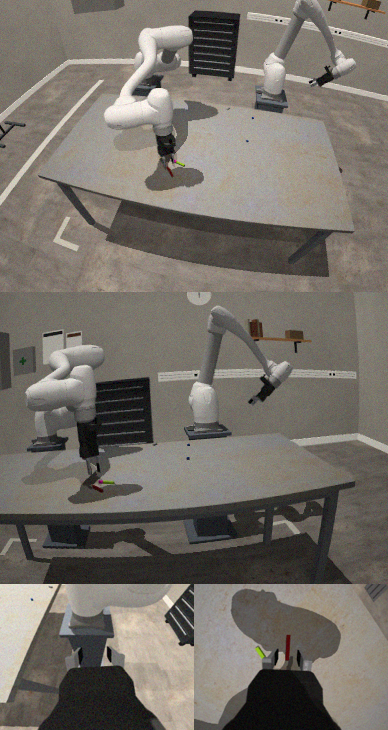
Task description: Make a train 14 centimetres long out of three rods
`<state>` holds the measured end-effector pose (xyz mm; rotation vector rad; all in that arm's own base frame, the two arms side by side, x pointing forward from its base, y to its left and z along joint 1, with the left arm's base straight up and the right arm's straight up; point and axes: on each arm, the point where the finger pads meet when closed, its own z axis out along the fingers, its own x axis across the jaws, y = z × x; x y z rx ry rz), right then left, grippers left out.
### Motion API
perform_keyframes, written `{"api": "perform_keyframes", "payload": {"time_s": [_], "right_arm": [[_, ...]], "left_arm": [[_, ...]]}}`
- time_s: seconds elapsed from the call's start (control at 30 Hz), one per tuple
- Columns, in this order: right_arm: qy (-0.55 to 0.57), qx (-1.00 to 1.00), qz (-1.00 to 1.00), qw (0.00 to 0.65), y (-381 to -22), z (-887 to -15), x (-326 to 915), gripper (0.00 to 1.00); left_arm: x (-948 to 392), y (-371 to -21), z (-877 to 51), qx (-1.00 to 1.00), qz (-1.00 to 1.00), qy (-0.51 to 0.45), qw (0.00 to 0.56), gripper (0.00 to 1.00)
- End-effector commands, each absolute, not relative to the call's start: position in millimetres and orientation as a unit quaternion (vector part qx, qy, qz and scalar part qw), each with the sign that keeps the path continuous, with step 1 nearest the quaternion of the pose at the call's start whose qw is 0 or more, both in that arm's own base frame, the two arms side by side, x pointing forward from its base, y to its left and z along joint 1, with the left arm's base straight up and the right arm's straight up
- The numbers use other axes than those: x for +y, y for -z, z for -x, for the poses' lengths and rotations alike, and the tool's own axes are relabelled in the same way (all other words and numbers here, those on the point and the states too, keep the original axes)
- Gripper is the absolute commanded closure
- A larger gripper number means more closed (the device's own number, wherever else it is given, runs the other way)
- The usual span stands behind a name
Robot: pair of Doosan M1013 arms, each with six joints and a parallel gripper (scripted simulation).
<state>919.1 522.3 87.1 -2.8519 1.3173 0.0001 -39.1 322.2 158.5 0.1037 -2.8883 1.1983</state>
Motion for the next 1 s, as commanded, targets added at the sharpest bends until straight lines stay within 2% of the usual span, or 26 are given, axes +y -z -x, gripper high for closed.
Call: {"api": "perform_keyframes", "payload": {"time_s": [0.0,0.97], "right_arm": [[0.001,0.419,0.908,0.001,-89.0,-919.4,522.6,0.46],[0.001,0.42,0.908,0.001,-82.7,-919.5,522.6,0.46]], "left_arm": [[322.4,-158.8,39.2,-0.923,-0.033,-0.383,0.007,0.0],[322.4,-158.8,39.2,-0.923,-0.033,-0.383,0.007,0.0]]}}
